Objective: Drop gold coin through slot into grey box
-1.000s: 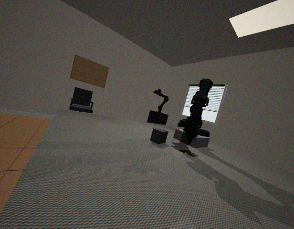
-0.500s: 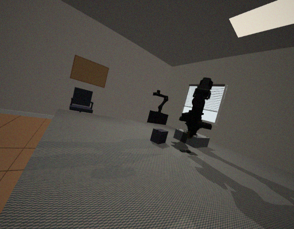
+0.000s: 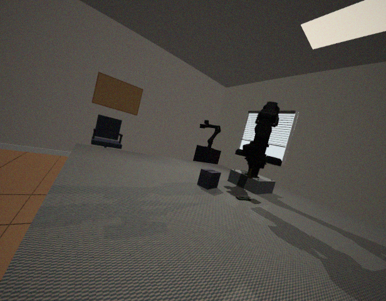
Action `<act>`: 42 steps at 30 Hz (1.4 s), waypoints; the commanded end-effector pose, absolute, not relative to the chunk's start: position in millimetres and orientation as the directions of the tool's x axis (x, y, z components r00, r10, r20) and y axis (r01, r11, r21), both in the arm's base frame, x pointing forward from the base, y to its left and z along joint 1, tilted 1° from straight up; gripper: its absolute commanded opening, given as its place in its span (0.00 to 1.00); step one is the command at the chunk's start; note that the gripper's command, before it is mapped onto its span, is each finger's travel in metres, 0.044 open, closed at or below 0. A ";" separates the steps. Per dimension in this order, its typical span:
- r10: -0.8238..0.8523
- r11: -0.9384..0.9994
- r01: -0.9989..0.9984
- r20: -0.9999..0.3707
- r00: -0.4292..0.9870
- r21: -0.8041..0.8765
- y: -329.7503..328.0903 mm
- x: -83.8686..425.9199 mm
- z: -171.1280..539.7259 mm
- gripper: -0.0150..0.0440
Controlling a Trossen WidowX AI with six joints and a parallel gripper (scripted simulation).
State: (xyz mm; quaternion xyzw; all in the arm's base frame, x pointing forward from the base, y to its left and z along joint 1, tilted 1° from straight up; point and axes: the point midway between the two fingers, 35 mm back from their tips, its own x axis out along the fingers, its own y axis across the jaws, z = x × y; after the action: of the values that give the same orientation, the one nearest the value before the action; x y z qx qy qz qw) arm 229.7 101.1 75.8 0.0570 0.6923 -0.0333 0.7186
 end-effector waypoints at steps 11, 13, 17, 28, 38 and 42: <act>0.028 0.984 -0.178 -0.999 0.040 0.021 103.4 222.5 76.5 0.25; 0.028 0.984 -0.178 -0.999 0.040 0.021 103.2 222.7 76.6 0.25; 0.028 0.984 -0.178 -0.999 0.041 0.020 98.2 228.2 77.0 0.25; 0.021 0.984 -0.178 -0.999 0.040 0.014 79.5 243.8 77.3 0.25; 0.017 0.984 -0.178 -0.999 0.039 0.010 61.1 257.3 77.6 0.25; 0.017 0.984 -0.178 -0.999 0.040 0.009 53.6 262.7 77.9 0.25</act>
State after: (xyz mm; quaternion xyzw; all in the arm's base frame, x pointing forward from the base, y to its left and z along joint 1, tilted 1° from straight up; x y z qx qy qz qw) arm 257.5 59.5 76.8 -0.0565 0.6906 0.0677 0.7178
